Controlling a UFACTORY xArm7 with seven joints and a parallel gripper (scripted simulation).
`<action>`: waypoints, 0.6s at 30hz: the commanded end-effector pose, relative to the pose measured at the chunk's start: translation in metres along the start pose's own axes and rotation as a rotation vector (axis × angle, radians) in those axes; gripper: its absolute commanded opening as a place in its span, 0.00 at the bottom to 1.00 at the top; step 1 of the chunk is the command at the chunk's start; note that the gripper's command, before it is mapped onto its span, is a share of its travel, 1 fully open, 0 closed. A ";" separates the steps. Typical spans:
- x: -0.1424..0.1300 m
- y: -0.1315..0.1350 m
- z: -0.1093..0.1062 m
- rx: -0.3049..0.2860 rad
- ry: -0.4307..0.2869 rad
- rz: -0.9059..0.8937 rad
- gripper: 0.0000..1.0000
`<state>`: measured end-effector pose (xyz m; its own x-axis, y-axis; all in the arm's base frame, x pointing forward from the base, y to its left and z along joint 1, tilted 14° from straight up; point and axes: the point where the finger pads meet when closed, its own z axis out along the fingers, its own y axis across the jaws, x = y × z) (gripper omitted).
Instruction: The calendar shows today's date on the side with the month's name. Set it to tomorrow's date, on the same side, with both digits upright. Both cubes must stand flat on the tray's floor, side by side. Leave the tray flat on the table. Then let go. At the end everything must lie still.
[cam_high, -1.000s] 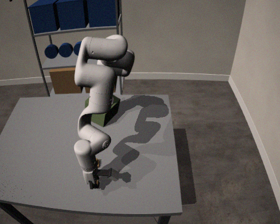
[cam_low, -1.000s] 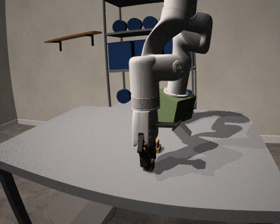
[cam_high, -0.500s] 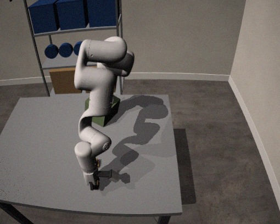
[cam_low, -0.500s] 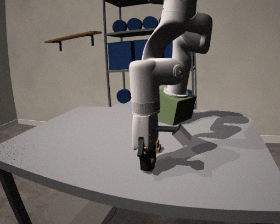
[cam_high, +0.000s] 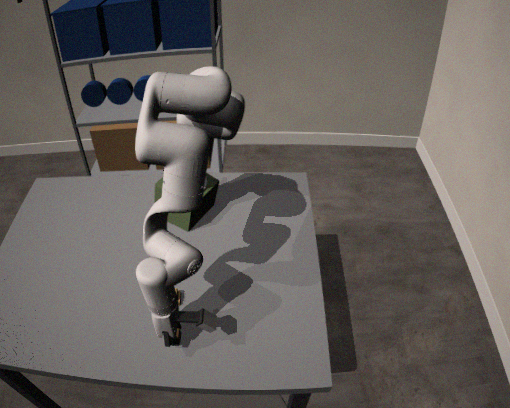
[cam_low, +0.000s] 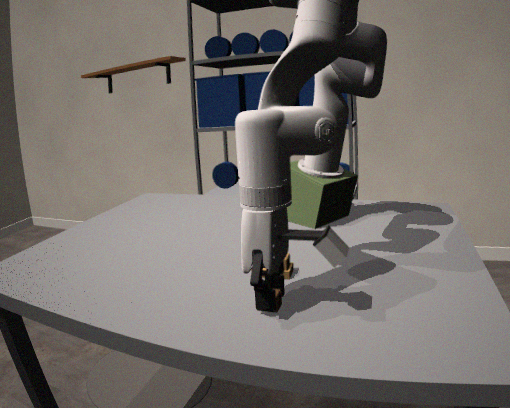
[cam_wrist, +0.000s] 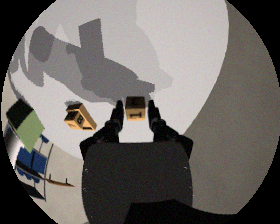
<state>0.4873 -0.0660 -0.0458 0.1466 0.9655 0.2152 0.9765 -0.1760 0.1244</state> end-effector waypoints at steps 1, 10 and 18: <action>0.000 0.002 -0.001 -0.004 -0.001 0.000 0.47; 0.000 0.002 -0.001 -0.004 -0.001 0.000 0.47; 0.000 0.002 -0.001 -0.004 -0.001 0.000 0.27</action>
